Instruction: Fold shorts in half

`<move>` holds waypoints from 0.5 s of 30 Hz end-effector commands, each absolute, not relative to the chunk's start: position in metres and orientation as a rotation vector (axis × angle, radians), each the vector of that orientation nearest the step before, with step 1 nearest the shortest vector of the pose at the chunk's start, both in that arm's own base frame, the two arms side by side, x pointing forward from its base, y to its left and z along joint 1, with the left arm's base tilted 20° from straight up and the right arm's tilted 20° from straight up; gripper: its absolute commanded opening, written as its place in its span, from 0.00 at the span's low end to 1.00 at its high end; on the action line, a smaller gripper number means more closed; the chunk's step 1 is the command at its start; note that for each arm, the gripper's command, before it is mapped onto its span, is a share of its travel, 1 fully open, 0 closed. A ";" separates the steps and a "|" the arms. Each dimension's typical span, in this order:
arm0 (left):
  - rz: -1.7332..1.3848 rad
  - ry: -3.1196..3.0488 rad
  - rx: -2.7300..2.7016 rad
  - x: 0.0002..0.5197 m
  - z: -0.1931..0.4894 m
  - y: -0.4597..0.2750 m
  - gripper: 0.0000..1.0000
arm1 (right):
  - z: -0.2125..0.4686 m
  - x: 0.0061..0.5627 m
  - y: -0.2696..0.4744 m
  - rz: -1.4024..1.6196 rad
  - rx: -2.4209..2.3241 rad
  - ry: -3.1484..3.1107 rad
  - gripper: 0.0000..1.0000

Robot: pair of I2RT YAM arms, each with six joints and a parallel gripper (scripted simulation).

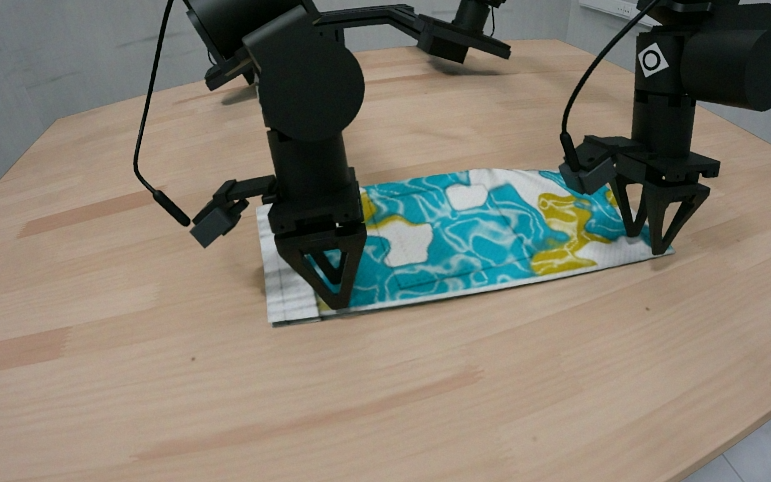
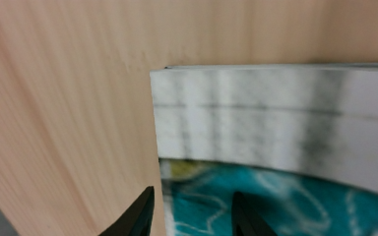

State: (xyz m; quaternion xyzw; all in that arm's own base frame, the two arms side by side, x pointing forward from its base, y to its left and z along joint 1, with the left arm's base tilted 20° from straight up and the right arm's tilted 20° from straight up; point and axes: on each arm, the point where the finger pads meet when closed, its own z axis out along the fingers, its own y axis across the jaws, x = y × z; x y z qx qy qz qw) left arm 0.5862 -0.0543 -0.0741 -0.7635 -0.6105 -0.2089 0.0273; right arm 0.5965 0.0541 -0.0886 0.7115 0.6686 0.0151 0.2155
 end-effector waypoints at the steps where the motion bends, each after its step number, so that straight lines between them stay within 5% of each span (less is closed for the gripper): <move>1: -0.664 -1.904 -2.373 0.593 -0.064 -0.057 0.44 | -0.088 0.597 0.053 0.037 1.973 1.865 0.44; 3: -0.664 -1.904 -2.373 0.593 -0.064 -0.057 0.44 | -0.088 0.597 0.053 0.037 1.973 1.865 0.44; 4: -0.661 -1.903 -2.372 0.592 -0.064 -0.057 0.54 | -0.089 0.596 0.053 0.034 1.974 1.866 0.54; 15: -0.666 -1.905 -2.373 0.593 -0.063 -0.057 0.54 | -0.089 0.596 0.053 0.033 1.974 1.867 0.54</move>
